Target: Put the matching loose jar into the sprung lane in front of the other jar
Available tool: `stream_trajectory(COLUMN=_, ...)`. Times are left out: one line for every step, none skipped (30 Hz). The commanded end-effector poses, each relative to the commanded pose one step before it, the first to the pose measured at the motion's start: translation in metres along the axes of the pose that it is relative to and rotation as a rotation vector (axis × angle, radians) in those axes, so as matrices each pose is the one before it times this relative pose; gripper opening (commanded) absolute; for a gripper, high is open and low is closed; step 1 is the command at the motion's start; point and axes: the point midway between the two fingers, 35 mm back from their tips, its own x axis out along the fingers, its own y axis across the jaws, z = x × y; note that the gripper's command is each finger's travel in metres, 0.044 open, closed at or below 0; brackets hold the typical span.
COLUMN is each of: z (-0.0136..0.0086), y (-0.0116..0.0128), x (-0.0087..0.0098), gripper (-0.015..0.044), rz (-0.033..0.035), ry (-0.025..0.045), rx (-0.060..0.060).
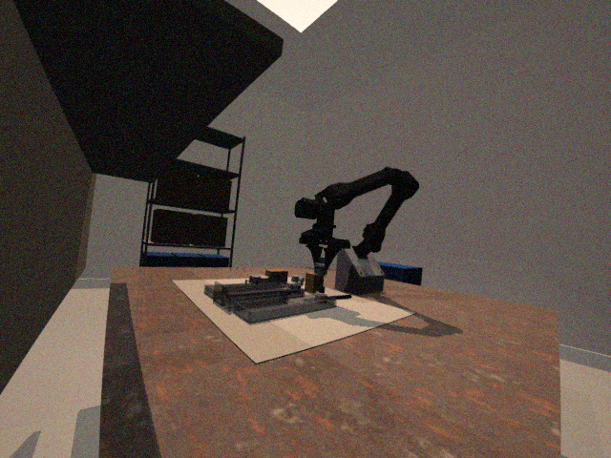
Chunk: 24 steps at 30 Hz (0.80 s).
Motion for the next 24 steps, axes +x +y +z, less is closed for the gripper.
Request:
stream_trajectory(z=0.00062, y=-0.01933, x=0.00398, gripper=0.0000, rz=-0.00979, ry=-0.00295, rx=-0.0084)
stream_trajectory(z=0.00004, y=-0.00484, x=0.00156, gripper=0.0000, rz=-0.00082, ry=0.00020, rx=-0.0021)
stream_trajectory(z=-0.00004, y=-0.00482, x=0.00159, gripper=0.0000, rz=-0.00055, ry=0.00022, rx=-0.0019)
stream_trajectory(z=-0.00011, y=-0.00479, x=0.00163, gripper=0.0000, rz=-0.00015, ry=0.00023, rx=-0.0016)
stream_trajectory(z=-0.00019, y=-0.00476, x=0.00167, gripper=0.0000, rz=0.00022, ry=0.00023, rx=-0.0013)
stream_trajectory(z=-0.00028, y=-0.00475, x=0.00169, gripper=0.0000, rz=0.00027, ry=0.00023, rx=-0.0013)
stream_trajectory(z=-0.00025, y=-0.00460, x=0.00182, gripper=0.0000, rz=0.00205, ry=0.00016, rx=0.0002)
stream_trajectory(z=-0.00034, y=-0.00460, x=0.00183, gripper=0.0000, rz=0.00211, ry=0.00013, rx=0.0002)
stream_trajectory(z=-0.00042, y=-0.00459, x=0.00185, gripper=0.0000, rz=0.00216, ry=0.00009, rx=0.0002)
stream_trajectory(z=-0.00051, y=-0.00457, x=0.00186, gripper=0.0000, rz=0.00221, ry=0.00006, rx=0.0002)
stream_trajectory(z=-0.00060, y=-0.00455, x=0.00187, gripper=0.0000, rz=0.00225, ry=0.00002, rx=0.0002)
stream_trajectory(z=-0.00055, y=-0.00370, x=0.00153, gripper=0.0000, rz=0.00187, ry=-0.00001, rx=0.0002)
stream_trajectory(z=-0.00036, y=-0.00221, x=0.00092, gripper=0.0000, rz=0.00114, ry=-0.00002, rx=0.0001)
stream_trajectory(z=-0.00012, y=-0.00074, x=0.00031, gripper=0.0000, rz=0.00038, ry=-0.00001, rx=0.0000)
stream_trajectory(z=0.00000, y=0.00000, x=0.00000, gripper=0.0000, rz=0.00000, ry=0.00000, rx=0.0000)
stream_trajectory(z=0.00003, y=0.00000, x=0.00066, gripper=0.0000, rz=-0.00002, ry=-0.00001, rx=0.0000)
stream_trajectory(z=0.00006, y=-0.00001, x=0.00137, gripper=0.0000, rz=-0.00003, ry=-0.00001, rx=0.0000)
stream_trajectory(z=0.00006, y=0.00000, x=0.00182, gripper=0.0000, rz=-0.00003, ry=-0.00002, rx=0.0000)
stream_trajectory(z=0.00007, y=0.00001, x=0.00235, gripper=0.0000, rz=0.00000, ry=-0.00002, rx=0.0000)
stream_trajectory(z=0.00006, y=0.00003, x=0.00300, gripper=0.0000, rz=0.00005, ry=-0.00002, rx=0.0000)
stream_trajectory(z=0.00003, y=0.00007, x=0.00375, gripper=0.0000, rz=0.00014, ry=-0.00001, rx=0.0000)
stream_trajectory(z=-0.00002, y=0.00010, x=0.00350, gripper=0.0000, rz=0.00021, ry=0.00001, rx=0.0000)
stream_trajectory(z=-0.00005, y=0.00012, x=0.00329, gripper=0.0000, rz=0.00027, ry=0.00002, rx=0.0000)
stream_trajectory(z=-0.00007, y=0.00011, x=0.00259, gripper=0.0000, rz=0.00026, ry=0.00003, rx=0.0000)
